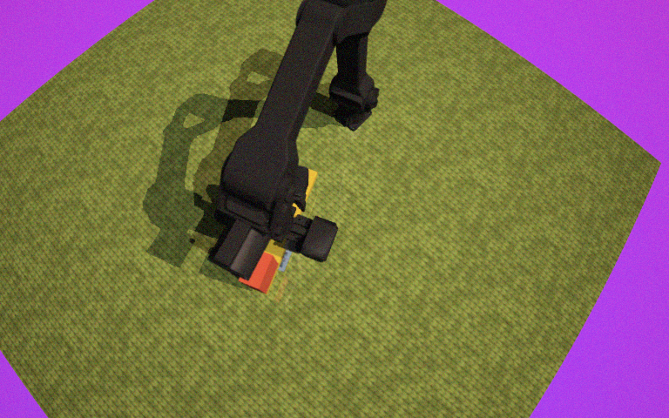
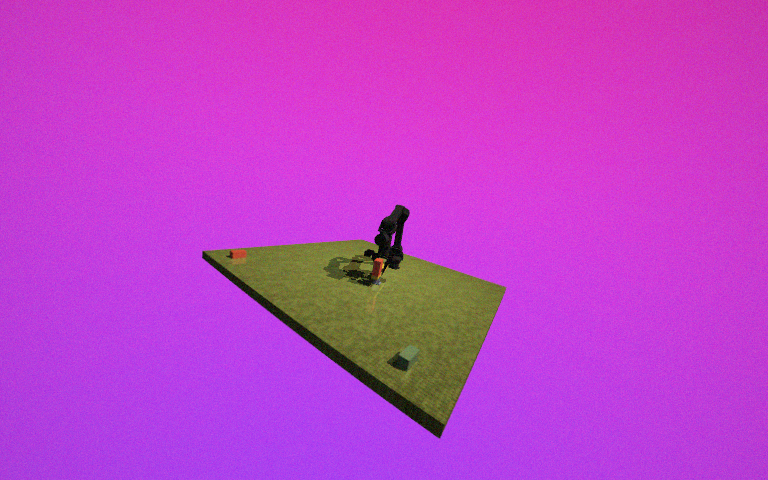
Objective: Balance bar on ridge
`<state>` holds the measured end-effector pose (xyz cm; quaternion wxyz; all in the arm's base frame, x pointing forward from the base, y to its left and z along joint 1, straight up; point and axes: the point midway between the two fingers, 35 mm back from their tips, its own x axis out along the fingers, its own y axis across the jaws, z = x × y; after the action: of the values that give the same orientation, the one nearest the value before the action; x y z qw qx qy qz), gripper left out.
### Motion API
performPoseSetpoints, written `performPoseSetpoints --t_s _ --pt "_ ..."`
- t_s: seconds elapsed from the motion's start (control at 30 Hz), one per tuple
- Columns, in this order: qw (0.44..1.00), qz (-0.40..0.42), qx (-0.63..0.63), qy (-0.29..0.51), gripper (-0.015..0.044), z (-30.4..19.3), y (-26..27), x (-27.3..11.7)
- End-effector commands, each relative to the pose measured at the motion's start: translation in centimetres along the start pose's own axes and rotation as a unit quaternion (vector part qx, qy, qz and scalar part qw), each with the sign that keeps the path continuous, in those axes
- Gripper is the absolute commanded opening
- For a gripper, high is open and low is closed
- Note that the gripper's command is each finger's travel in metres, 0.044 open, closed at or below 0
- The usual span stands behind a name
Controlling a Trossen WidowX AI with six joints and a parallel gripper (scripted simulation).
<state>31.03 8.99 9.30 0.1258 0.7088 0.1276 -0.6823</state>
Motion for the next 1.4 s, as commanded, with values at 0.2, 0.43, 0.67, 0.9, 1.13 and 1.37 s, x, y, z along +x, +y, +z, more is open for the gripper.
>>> performPoseSetpoints --t_s 0.2,0.43,0.67,0.9,1.13,1.37 --pt "1.0 0.0 0.0 0.0 0.0 0.0 0.0 0.0" --pt "1.0 0.0 0.0 0.0 0.0 0.0 0.0 0.0" --pt "1.0 0.0 0.0 0.0 0.0 0.0 0.0 0.0" --pt "1.0 0.0 0.0 0.0 0.0 0.0 0.0 0.0" --pt "1.0 0.0 0.0 0.0 0.0131 0.0 0.0 0.0" --pt "1.0 0.0 0.0 0.0 0.0167 0.0 0.0 0.0"
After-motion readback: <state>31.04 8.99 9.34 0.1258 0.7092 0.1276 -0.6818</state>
